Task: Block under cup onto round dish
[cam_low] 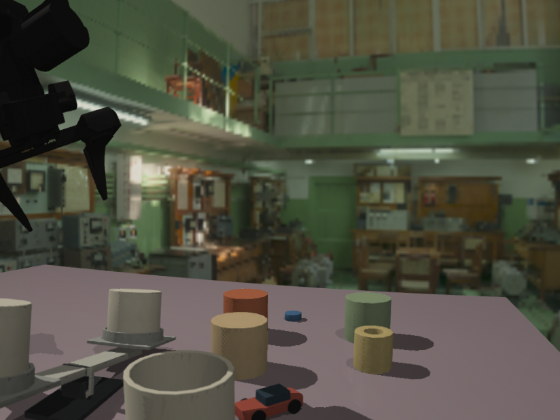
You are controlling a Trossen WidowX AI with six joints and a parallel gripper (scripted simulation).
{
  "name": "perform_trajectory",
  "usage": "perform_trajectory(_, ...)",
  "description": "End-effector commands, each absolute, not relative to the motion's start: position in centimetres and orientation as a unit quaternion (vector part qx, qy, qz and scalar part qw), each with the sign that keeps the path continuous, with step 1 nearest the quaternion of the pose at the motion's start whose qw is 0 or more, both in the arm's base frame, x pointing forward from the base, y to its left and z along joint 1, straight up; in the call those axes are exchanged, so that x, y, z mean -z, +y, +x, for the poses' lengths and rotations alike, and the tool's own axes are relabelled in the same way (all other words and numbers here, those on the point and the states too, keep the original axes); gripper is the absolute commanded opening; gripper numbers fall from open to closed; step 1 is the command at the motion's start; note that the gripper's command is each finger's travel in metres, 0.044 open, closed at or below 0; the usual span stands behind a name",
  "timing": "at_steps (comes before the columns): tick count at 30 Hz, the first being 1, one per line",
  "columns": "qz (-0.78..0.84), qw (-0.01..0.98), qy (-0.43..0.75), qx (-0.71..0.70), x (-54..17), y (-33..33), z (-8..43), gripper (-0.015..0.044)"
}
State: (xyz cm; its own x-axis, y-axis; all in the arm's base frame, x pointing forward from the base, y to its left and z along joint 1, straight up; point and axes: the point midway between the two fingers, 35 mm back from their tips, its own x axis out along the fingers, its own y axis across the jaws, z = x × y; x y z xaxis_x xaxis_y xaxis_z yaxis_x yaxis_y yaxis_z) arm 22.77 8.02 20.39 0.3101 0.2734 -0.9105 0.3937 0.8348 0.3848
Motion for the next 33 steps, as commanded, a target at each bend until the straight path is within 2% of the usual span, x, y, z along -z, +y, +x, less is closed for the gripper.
perform_trajectory(1, 0.315, 0.724, 0.606, 0.094, -19.4, 9.4, 23.4, 0.0440)
perform_trajectory(12, 0.378, 0.645, 0.618, 0.243, -16.8, 13.6, 24.4, 0.0440)
perform_trajectory(23, 0.415, 0.583, 0.576, 0.395, -13.5, 18.2, 24.3, 0.0440)
perform_trajectory(33, 0.418, 0.580, 0.572, 0.404, -12.9, 18.5, 24.3, 0.0440)
